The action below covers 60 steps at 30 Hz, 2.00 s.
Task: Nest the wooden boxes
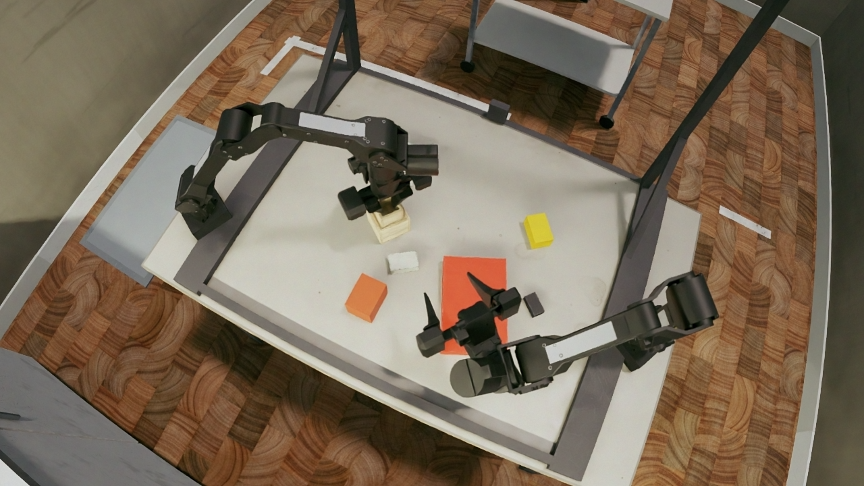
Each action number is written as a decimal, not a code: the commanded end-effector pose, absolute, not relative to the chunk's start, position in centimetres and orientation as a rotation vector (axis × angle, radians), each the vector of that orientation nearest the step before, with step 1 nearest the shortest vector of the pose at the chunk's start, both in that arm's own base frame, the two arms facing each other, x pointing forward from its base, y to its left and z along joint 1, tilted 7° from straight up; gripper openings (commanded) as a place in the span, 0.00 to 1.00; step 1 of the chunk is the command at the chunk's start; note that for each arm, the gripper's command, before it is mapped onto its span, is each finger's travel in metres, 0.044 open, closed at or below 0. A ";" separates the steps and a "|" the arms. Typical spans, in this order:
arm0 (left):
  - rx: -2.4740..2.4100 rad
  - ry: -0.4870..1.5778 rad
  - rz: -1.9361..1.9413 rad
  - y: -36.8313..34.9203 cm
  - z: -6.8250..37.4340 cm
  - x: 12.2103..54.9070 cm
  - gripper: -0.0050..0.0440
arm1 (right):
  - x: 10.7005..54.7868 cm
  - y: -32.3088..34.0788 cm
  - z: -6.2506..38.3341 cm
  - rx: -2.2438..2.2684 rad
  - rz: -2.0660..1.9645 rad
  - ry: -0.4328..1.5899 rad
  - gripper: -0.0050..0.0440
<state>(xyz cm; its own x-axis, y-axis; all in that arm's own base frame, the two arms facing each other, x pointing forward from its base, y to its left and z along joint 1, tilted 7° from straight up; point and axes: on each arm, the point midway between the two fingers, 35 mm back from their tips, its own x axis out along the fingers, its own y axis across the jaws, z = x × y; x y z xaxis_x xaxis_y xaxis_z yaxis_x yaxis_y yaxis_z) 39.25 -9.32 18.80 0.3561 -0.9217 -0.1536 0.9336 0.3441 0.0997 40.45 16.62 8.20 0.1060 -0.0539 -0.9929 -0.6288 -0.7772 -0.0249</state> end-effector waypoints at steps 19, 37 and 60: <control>0.199 0.052 -1.206 -9.3 19.6 39.2 0.92 | 40.8 16.4 5.8 -1.946 1.719 0.666 0.53; 0.199 0.052 -1.206 -9.3 19.6 39.2 0.92 | 41.2 16.6 5.5 -1.956 1.692 0.649 0.53; 0.199 0.052 -1.206 -9.3 19.6 39.2 0.92 | 41.2 16.6 5.9 -1.957 1.685 0.643 0.32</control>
<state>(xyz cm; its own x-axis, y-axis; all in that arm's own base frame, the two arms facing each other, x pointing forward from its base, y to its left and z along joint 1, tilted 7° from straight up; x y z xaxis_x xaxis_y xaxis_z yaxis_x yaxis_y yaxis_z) 39.25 -9.32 18.80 0.3561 -0.9217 -0.1536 0.9336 0.3441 0.0997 40.93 16.50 4.86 0.1081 -0.0535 -0.9927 -0.6288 -0.7771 -0.0266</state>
